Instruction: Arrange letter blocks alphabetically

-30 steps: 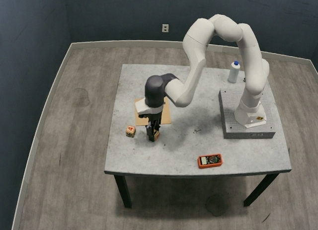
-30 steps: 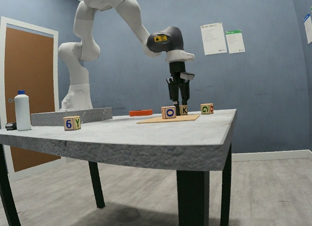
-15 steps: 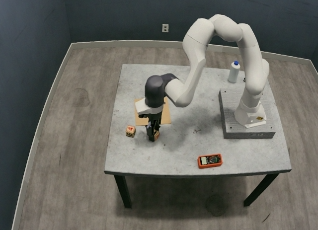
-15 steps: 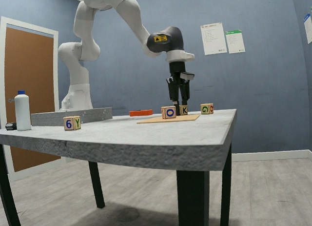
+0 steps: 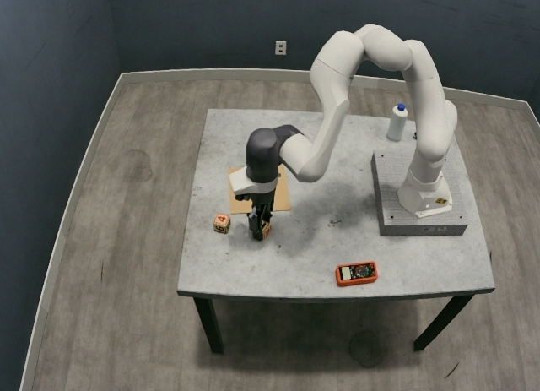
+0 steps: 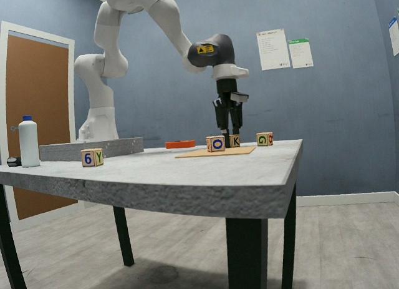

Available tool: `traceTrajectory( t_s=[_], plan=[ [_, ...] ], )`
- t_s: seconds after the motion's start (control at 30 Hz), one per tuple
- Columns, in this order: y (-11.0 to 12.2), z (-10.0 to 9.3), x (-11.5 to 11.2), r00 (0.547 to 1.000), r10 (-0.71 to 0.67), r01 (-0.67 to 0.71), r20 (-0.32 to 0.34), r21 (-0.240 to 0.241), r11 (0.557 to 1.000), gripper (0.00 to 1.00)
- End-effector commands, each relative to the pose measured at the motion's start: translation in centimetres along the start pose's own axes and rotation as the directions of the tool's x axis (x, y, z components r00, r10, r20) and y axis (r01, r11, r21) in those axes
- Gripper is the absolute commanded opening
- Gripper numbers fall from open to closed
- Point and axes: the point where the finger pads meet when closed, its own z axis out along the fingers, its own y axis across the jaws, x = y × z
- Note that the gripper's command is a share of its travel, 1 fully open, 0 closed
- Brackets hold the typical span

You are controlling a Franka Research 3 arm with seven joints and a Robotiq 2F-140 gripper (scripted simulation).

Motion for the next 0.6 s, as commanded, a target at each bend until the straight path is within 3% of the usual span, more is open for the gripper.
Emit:
traceTrajectory(
  t_s=[0.0,0.17,0.47,0.57],
  plan=[
    [-0.1,-0.1,0.0,1.0,0.004,-0.004,0.0,0.001,1.0,0.33],
    [-0.1,-2.1,0.0,1.0,0.003,-0.003,0.0,0.001,1.0,0.33],
    [-0.1,-8.4,0.0,1.0,0.003,-0.003,0.0,0.001,1.0,0.33],
    [-0.1,-8.9,0.0,1.0,0.003,-0.003,0.0,0.001,1.0,0.33]
  ],
)
